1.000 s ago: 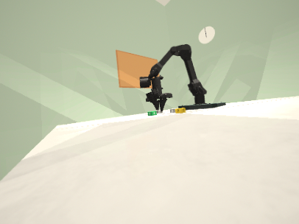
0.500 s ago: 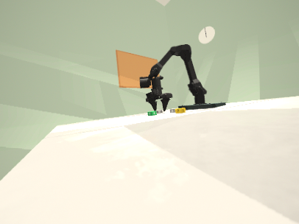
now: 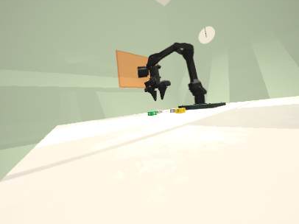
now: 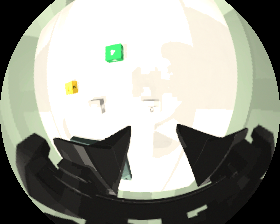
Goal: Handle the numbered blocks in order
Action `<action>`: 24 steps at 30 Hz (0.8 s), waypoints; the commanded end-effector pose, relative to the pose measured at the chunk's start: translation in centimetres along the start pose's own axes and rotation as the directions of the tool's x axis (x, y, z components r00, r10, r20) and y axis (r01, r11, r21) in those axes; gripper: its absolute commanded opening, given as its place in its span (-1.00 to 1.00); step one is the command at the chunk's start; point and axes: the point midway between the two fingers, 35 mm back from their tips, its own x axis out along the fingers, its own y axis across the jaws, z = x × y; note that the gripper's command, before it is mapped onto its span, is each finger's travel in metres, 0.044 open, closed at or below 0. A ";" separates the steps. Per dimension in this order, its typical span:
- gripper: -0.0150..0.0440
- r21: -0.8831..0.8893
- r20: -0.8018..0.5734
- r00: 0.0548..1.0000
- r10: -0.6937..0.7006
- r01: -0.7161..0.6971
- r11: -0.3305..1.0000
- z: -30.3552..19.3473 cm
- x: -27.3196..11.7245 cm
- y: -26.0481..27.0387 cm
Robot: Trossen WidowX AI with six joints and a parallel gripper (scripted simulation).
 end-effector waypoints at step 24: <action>-0.08 -0.009 0.045 0.999 -0.009 0.009 1.000 6.7 -4.7 15.8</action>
